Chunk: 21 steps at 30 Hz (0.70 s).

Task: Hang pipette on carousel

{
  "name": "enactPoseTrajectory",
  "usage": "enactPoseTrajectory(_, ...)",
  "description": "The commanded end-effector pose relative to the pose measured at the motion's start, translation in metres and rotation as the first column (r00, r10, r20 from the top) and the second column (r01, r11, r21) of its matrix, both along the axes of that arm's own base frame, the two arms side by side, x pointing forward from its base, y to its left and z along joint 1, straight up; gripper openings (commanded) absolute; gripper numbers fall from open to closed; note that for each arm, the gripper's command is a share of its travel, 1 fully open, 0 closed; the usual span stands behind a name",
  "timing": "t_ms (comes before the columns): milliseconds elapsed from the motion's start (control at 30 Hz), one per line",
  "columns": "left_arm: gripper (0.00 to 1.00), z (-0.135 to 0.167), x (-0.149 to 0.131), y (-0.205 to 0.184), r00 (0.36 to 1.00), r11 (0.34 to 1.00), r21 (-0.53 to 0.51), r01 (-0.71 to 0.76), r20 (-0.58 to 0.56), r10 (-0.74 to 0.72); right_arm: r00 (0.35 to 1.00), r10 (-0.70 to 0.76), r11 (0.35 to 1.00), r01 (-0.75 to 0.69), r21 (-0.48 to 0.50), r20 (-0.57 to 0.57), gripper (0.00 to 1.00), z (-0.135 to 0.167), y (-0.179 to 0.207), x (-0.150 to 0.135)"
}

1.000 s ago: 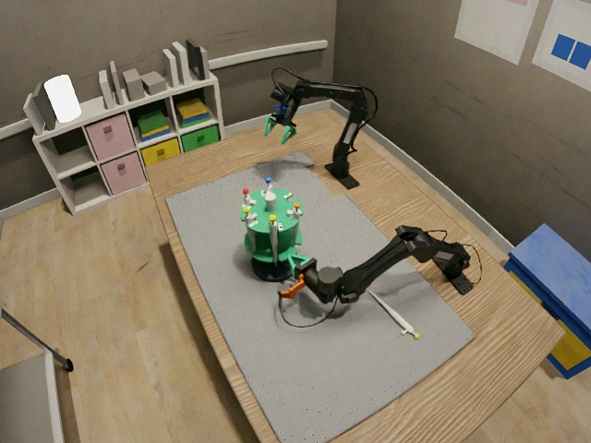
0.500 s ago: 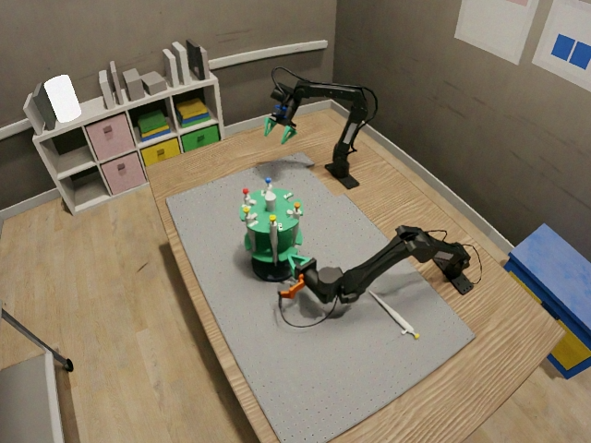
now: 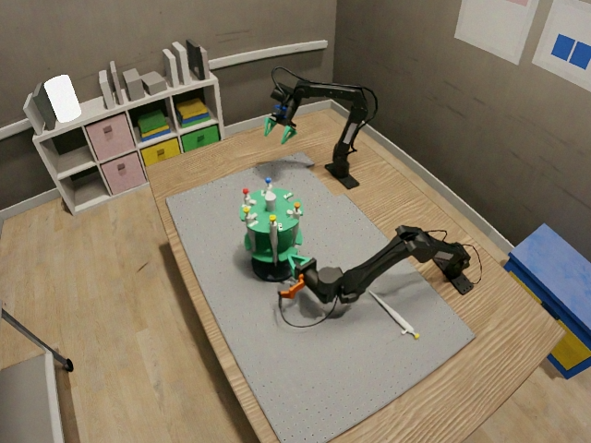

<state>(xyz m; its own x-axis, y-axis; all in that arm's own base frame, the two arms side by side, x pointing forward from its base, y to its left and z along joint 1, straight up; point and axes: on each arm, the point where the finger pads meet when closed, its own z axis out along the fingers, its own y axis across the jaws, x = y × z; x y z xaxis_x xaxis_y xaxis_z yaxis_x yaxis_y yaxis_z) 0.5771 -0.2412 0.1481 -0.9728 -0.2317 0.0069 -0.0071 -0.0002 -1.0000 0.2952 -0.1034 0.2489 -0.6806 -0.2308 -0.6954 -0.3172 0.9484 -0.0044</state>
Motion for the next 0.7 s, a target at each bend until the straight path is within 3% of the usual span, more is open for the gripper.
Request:
enactPoseTrajectory(0,0.00,0.0325,0.0031,-0.0079,0.998,1.000,-0.005,-0.005,0.060,0.005,1.000,0.008,1.000,-0.008,0.003,0.023,1.00,0.0040,-0.0026,0.0034)
enactPoseTrajectory(100,0.00,0.0325,0.0031,-0.0079,0.998,1.000,-0.005,-0.005,0.060,0.005,1.000,0.008,1.000,-0.008,0.003,0.023,1.00,0.0040,-0.0026,0.0034)
enactPoseTrajectory(133,0.49,0.0325,0.0031,-0.0079,0.998,1.000,-0.005,-0.005,0.060,0.005,1.000,0.008,1.000,-0.008,0.003,0.023,1.00,0.0040,-0.0026,0.0034)
enactPoseTrajectory(667,0.49,0.0341,0.0043,-0.0027,0.997,1.000,-0.006,-0.008,0.071,0.008,1.000,0.008,1.000,-0.008,0.003,0.023,1.00,0.0040,-0.0026,0.0034)
